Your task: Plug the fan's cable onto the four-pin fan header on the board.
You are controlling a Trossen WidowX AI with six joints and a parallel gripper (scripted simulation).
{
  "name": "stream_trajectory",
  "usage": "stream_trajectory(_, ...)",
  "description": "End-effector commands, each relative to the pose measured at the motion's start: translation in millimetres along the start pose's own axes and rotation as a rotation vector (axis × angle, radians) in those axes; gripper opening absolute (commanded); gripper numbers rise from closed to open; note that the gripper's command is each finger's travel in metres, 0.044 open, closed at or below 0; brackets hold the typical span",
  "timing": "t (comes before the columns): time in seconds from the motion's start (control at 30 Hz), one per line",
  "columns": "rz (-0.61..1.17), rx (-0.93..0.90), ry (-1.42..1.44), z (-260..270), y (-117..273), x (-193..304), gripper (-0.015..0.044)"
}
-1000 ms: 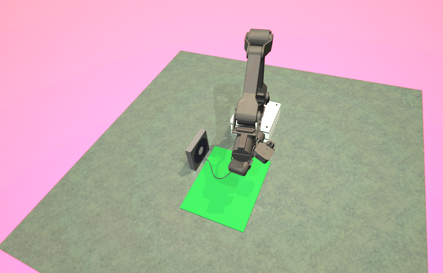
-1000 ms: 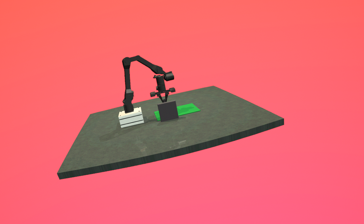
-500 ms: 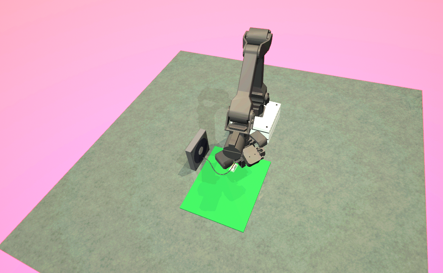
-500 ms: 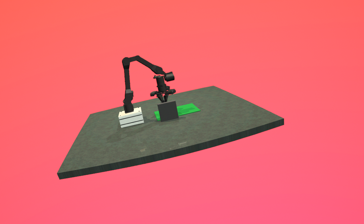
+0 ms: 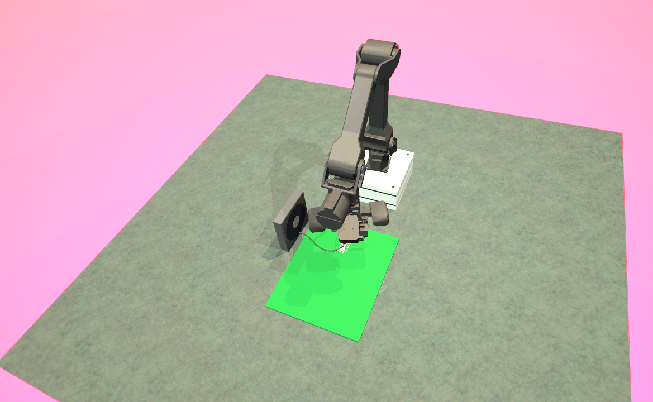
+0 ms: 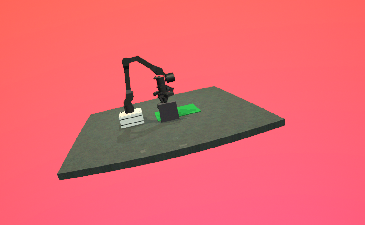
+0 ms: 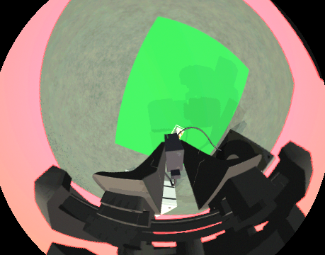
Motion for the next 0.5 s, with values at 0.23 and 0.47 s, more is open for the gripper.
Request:
stream_trajectory(0.23,0.003,-0.004,-0.377,-10,-1,13,0.0)
stream_trajectory(0.47,0.004,-0.003,-0.568,-14,-3,19,0.0)
Point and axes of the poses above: the point midway between the two fingers, 35 mm back from their tips, its own y axis back along the fingers, its own z axis across the jaws, x = y × z, the point moved 10 cm from there along y, back along the fingers, and after that the axes turned 9 degrees about y, right-handed, at the moved point
